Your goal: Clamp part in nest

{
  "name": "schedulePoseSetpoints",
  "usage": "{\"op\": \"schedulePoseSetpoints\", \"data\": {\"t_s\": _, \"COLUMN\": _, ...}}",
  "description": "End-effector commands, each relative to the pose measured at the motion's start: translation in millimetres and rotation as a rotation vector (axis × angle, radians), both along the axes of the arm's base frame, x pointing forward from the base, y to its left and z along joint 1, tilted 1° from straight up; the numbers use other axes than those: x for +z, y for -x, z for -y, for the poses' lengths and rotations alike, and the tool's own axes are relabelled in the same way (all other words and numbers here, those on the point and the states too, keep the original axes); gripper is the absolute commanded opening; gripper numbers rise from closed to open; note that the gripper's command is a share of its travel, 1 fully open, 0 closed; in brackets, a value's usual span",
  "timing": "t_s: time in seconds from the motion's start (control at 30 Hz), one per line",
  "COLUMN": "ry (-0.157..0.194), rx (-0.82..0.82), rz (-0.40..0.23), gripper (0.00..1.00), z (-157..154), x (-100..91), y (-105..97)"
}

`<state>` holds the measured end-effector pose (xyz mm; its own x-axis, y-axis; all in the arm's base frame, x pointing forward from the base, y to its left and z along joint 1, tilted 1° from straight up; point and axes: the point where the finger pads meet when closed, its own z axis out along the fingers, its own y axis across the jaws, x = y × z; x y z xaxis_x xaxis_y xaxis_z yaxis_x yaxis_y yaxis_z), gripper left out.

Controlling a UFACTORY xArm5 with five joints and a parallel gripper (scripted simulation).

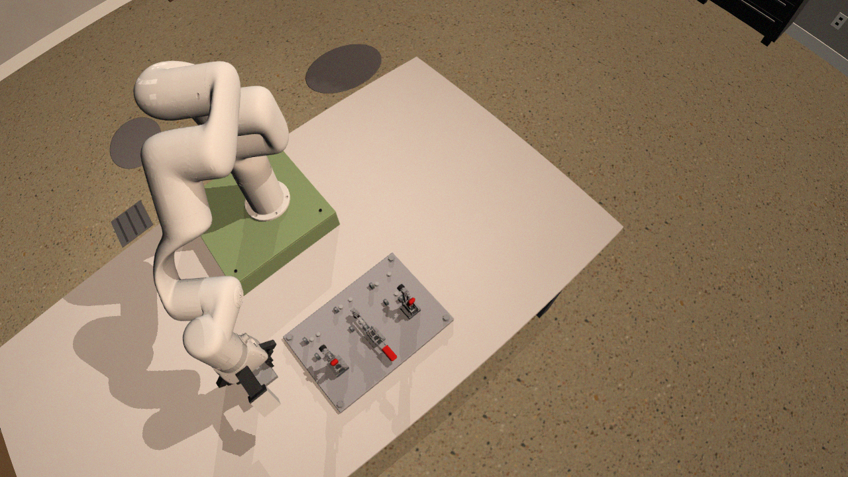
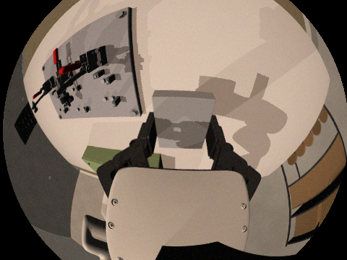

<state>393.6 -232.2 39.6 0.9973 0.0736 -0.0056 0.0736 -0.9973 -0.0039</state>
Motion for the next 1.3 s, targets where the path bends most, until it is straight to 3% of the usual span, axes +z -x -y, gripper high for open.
{"op": "schedulePoseSetpoints", "data": {"t_s": 0.0, "ry": 0.002, "rx": 0.000, "rz": 0.004, "gripper": 0.00, "z": 0.8, "x": 0.4, "y": -0.4}}
{"op": "schedulePoseSetpoints", "data": {"t_s": 1.27, "ry": 0.002, "rx": 0.000, "rz": 0.004, "gripper": 0.00, "z": -4.5, "x": 0.3, "y": 0.1}}
